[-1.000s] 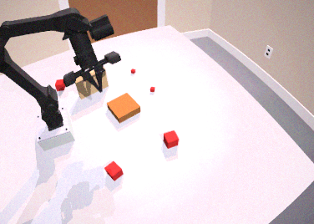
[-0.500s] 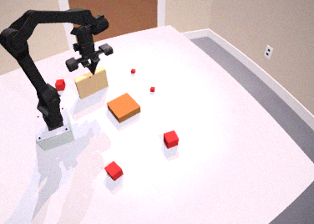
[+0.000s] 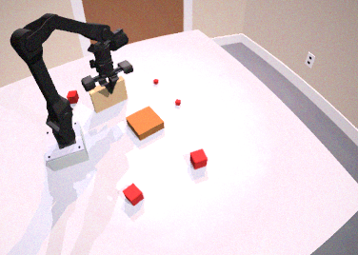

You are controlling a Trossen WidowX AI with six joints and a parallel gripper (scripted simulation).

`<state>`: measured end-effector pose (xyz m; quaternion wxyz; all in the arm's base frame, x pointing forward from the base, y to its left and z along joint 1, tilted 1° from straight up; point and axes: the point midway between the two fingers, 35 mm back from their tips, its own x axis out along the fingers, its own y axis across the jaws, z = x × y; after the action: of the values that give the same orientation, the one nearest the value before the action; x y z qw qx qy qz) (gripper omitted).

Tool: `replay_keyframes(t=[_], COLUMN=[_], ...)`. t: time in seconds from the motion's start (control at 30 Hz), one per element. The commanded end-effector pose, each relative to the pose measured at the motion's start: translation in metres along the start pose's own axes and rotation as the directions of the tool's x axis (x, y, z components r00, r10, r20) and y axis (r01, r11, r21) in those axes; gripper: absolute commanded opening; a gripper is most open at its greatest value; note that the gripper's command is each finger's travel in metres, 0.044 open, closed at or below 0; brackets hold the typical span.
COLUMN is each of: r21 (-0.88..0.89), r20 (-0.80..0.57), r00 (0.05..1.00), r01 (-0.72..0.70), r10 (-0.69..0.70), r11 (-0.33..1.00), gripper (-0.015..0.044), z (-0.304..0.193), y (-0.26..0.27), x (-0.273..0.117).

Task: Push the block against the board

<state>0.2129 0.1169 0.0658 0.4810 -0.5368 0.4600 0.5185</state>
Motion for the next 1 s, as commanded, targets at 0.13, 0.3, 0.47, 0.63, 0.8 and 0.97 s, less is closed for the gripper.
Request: replay_keyframes(t=[0.13, 0.3, 0.47, 0.63, 0.8, 0.97], r21=[0.006, 0.006, 0.006, 0.006, 0.006, 0.006], r20=[0.005, 0.006, 0.006, 0.007, 0.008, 0.009], r00=[1.000, 1.000, 1.000, 1.000, 1.000, 1.000], r01=[0.002, 0.002, 0.002, 0.002, 0.002, 0.002], r10=[-0.002, -0.002, -0.002, -0.002, -0.002, -0.002], r11=[1.000, 1.000, 1.000, 1.000, 1.000, 1.000], gripper=[0.0000, 0.0000, 0.0000, 0.0000, 0.0000, 0.0000], z=[0.006, 0.013, 0.021, 0.029, 0.037, 0.045], y=[0.000, -0.001, -0.002, -0.002, -0.002, -0.002], x=[0.005, 0.004, 0.004, 0.004, 0.004, 0.004])
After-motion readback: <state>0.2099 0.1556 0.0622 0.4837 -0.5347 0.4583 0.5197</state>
